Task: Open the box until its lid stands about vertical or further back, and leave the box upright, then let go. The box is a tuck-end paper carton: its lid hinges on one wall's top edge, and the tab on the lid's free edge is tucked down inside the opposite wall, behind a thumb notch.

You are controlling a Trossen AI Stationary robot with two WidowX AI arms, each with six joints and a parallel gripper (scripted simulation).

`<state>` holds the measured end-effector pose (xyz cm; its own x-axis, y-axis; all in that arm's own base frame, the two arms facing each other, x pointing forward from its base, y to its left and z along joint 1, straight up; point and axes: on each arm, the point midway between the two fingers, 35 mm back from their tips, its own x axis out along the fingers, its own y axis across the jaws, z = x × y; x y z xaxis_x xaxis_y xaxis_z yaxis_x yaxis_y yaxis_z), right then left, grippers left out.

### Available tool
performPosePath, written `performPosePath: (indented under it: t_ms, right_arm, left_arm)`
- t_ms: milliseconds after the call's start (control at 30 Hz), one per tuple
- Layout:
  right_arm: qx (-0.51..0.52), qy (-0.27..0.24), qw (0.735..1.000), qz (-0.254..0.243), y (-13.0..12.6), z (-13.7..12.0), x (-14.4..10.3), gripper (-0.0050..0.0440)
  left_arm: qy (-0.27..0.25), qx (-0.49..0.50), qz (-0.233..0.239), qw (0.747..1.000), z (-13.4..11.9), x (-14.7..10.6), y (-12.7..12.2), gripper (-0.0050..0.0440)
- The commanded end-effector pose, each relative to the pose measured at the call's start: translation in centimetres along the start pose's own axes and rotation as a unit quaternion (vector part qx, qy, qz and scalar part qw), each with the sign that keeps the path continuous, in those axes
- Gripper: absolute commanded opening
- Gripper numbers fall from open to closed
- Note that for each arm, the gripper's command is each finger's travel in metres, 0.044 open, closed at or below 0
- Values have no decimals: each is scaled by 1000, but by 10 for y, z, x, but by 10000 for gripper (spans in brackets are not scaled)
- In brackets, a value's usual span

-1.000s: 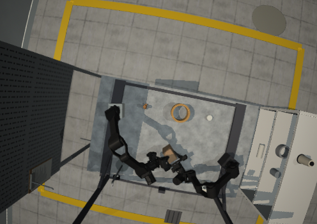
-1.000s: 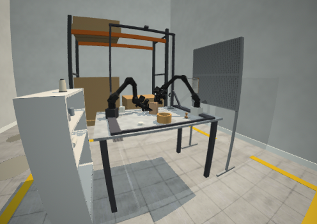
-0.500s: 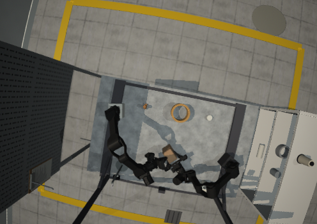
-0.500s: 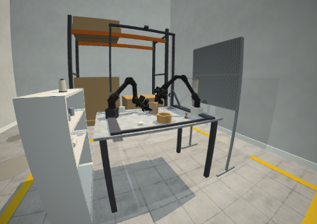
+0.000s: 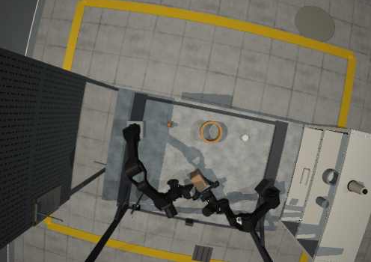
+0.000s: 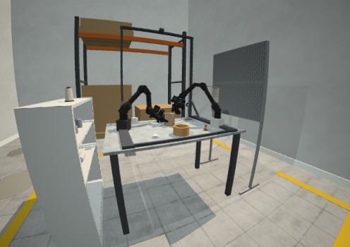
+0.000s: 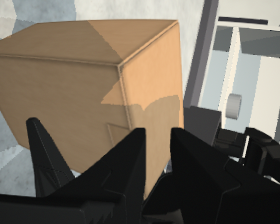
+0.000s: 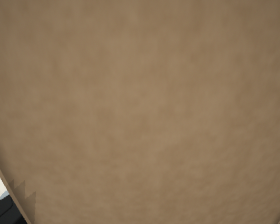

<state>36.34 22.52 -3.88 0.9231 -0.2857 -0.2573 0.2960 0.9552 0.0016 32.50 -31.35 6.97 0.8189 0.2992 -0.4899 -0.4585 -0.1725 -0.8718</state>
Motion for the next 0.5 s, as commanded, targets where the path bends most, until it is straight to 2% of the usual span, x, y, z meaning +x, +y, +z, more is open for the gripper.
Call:
performPosePath:
  t_ms: [0, 467]
  right_arm:
    - [10, -4, 1000, 4, 5, 8, 0, 313]
    - [10, -4, 1000, 4, 5, 8, 0, 313]
  left_arm:
    - [10, -17, -5, 1000, -4, -10, -12, 50]
    - [10, -17, -5, 1000, -6, -11, -10, 50]
